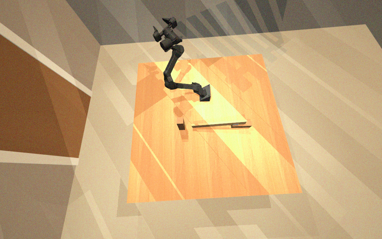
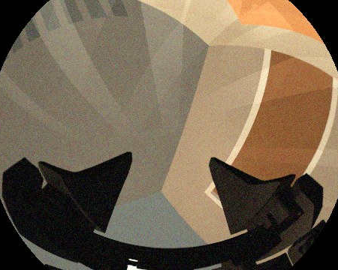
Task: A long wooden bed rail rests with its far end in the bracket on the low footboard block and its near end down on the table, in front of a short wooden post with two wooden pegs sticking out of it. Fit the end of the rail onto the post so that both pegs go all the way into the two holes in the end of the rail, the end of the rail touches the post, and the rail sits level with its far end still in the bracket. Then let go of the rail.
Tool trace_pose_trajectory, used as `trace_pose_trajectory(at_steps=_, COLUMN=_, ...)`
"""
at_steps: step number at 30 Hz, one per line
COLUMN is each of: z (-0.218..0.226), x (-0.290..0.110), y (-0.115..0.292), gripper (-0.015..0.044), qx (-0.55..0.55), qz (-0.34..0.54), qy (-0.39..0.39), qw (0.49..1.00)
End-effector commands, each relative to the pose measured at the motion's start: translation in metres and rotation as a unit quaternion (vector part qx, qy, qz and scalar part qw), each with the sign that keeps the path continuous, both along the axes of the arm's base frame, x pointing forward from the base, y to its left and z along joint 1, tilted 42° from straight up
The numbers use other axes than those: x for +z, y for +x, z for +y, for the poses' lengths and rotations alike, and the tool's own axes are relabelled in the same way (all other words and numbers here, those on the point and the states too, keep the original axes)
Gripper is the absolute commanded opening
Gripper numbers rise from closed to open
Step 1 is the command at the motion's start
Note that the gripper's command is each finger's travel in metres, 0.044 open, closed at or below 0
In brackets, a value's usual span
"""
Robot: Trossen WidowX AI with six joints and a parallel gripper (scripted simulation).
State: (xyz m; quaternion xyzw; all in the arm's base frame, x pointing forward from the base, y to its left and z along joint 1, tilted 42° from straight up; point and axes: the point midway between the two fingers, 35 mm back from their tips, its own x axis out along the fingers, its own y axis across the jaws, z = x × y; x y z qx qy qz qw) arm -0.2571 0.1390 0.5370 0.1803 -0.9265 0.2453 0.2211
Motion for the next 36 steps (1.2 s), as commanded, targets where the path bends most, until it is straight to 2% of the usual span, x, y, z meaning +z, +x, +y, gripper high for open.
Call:
trace_pose_trajectory(at_steps=1, z=0.001, x=0.000, y=0.000, gripper=0.0426, qx=-0.001, qz=-0.001, qy=-0.002, qw=1.000)
trace_pose_trajectory(at_steps=5, z=0.029, x=-0.006, y=0.001, gripper=0.0440, qx=-0.033, qz=-0.013, qy=-0.045, qw=0.998)
trace_pose_trajectory(at_steps=10, z=0.096, x=-0.026, y=0.015, gripper=0.0440, qx=-0.113, qz=-0.033, qy=-0.152, qw=0.981)
trace_pose_trajectory(at_steps=14, z=0.112, x=-0.037, y=0.036, gripper=0.0440, qx=-0.141, qz=-0.035, qy=-0.179, qw=0.973)
trace_pose_trajectory(at_steps=25, z=0.210, x=-0.078, y=0.092, gripper=0.0440, qx=-0.263, qz=-0.016, qy=-0.349, qw=0.899)
trace_pose_trajectory(at_steps=30, z=0.256, x=-0.109, y=0.139, gripper=0.0440, qx=-0.335, qz=0.007, qy=-0.438, qw=0.834)
trace_pose_trajectory(at_steps=36, z=0.301, x=-0.159, y=0.218, gripper=0.0440, qx=-0.422, qz=0.054, qy=-0.549, qw=0.719)
